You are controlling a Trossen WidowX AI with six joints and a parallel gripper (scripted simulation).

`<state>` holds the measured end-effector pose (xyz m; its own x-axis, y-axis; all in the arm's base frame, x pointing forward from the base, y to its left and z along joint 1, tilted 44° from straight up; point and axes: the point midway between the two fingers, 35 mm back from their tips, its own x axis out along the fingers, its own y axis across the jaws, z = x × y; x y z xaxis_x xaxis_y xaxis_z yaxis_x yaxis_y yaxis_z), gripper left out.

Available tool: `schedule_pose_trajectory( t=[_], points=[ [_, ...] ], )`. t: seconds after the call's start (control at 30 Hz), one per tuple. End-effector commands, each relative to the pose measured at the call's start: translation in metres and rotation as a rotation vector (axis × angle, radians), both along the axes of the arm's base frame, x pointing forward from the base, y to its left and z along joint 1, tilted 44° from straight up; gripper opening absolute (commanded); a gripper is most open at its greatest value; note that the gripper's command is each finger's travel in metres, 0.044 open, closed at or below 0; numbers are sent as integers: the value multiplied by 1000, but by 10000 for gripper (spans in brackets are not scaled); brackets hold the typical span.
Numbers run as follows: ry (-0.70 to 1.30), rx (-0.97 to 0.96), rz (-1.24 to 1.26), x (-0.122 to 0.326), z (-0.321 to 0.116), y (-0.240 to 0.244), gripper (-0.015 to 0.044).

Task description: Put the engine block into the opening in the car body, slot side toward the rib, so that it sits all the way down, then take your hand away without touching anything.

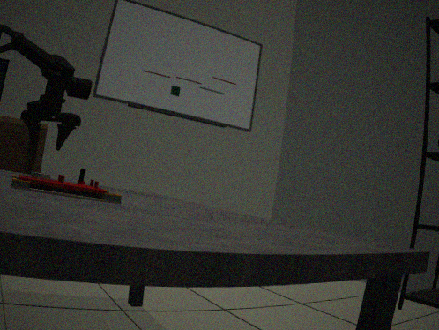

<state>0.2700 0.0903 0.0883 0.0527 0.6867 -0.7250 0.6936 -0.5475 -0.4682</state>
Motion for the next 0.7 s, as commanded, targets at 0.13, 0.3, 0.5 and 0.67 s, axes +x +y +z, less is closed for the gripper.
schedule_pose_trajectory(
  t=[0.13, 0.3, 0.5, 0.67],
  points=[
    [19, 9, 0, -1, -27, 26, 440],
    [19, 9, 0, 0, -31, 30, 440],
    [19, 10, 0, 0, -39, 36, 440],
    [19, 9, 0, 1, -43, 40, 440]
  ],
)
